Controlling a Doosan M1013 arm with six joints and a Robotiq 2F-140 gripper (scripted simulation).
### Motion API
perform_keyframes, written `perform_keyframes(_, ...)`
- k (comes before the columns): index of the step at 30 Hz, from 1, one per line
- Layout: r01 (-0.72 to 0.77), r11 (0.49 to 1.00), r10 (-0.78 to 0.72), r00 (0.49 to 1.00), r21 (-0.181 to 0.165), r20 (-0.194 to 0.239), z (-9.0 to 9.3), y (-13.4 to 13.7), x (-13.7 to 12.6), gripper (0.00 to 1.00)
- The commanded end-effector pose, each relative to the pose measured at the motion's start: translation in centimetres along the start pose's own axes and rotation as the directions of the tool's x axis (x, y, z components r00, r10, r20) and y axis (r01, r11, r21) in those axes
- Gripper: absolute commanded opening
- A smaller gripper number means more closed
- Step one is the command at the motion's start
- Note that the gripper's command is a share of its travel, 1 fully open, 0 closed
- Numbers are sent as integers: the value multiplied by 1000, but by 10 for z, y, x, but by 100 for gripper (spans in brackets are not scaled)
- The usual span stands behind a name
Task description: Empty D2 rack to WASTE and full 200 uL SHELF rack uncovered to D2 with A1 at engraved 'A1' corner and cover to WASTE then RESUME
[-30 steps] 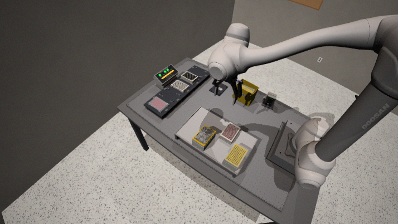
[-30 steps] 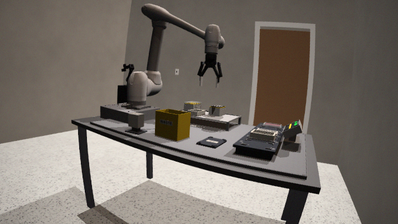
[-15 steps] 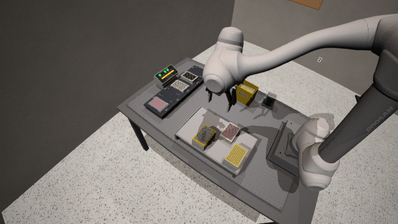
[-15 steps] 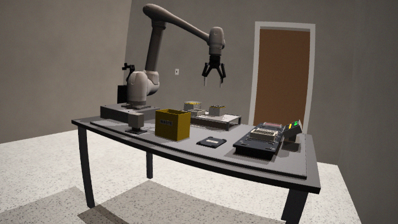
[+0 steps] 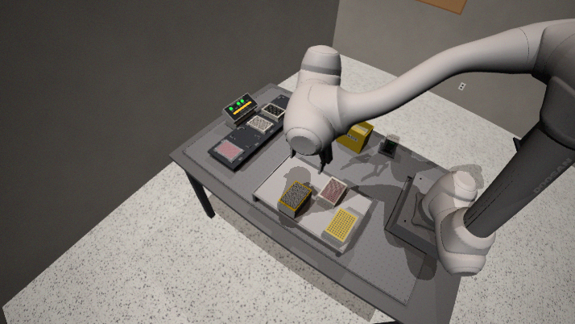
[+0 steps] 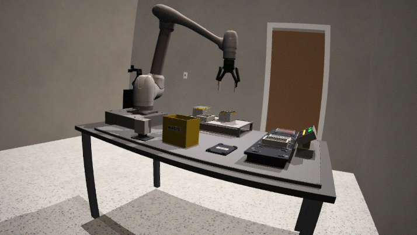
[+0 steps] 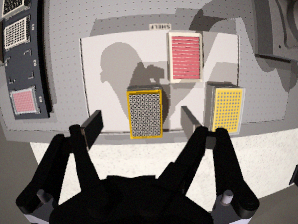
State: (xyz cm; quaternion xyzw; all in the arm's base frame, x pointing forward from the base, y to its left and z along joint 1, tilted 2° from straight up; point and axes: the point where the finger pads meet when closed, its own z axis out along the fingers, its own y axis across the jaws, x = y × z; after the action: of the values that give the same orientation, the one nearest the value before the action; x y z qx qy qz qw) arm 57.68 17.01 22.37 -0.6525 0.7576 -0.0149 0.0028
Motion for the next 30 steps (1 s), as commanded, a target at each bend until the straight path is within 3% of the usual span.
perform_keyframes(1, 0, 1000, 0, 1000, 0, 0, 0, 0, -13, 77)
perform_keyframes(9, 0, 1000, 0, 1000, 0, 0, 0, 0, -53, 77)
perform_keyframes(22, 0, 1000, 0, 1000, 0, 0, 0, 0, -53, 77)
perform_keyframes(30, 0, 1000, 0, 1000, 0, 0, 13, 0, -53, 77)
